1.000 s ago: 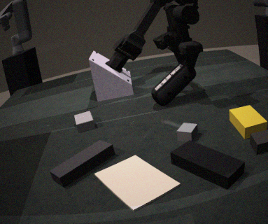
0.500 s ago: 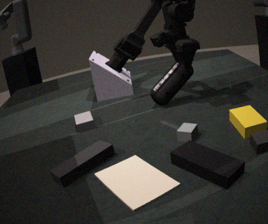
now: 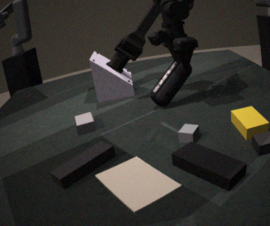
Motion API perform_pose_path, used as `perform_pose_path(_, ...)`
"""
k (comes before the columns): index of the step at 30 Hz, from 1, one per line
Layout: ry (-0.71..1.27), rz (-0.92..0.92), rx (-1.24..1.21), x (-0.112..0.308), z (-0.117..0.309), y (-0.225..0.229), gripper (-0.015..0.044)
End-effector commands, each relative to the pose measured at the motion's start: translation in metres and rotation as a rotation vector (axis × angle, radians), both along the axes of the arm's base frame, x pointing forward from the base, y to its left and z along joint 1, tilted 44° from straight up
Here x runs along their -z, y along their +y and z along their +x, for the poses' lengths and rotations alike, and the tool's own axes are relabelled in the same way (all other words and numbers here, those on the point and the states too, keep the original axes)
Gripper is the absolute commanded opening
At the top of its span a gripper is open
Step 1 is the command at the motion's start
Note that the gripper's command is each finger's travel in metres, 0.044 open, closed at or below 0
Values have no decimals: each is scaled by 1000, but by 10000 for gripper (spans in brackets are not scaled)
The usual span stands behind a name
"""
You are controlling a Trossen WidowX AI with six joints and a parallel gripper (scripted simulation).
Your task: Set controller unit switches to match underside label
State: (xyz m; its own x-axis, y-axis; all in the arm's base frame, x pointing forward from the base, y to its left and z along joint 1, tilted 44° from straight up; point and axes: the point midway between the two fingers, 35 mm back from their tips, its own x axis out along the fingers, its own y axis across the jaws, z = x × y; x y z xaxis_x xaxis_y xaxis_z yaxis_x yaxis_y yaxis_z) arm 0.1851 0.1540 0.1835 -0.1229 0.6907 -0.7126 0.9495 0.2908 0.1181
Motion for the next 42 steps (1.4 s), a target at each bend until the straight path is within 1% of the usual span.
perform_pose_path(1,-5,-14,1,3,3,-5,336)
perform_pose_path(42,-4,-17,1,15,14,-35,338)
